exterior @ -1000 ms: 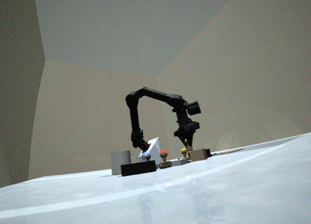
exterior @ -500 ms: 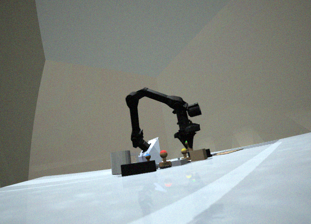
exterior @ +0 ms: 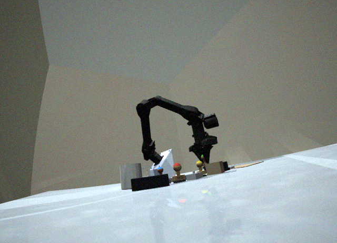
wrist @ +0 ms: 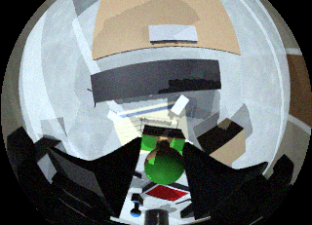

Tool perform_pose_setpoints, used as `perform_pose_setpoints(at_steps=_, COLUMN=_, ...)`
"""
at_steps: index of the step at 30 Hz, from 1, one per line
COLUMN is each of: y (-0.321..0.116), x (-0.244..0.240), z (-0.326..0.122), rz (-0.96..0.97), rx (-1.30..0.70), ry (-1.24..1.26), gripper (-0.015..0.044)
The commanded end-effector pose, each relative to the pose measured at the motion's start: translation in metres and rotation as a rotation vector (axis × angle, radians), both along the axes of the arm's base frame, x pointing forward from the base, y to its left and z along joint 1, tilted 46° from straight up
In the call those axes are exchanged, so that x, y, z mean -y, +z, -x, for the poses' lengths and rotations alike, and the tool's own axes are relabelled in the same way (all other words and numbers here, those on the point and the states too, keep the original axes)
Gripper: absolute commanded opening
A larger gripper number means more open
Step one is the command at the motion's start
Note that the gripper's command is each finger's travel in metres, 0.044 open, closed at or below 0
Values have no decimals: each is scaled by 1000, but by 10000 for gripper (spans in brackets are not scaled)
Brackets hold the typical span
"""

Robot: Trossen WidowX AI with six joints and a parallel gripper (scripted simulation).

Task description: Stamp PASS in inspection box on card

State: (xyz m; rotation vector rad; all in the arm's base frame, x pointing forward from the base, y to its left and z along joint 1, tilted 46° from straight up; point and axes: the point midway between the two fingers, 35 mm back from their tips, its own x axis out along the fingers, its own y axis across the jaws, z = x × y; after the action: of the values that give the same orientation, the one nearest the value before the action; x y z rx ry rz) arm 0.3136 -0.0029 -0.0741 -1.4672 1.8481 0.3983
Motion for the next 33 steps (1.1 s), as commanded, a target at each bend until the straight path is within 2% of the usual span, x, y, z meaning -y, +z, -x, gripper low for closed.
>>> perform_pose_setpoints(at_steps=1, y=-2, x=3, z=1, rz=4, rx=-7, ry=6, gripper=0)
perform_pose_setpoints(at_steps=33, y=-16, x=18, z=5, rz=7, rx=-8, ry=7, gripper=0)
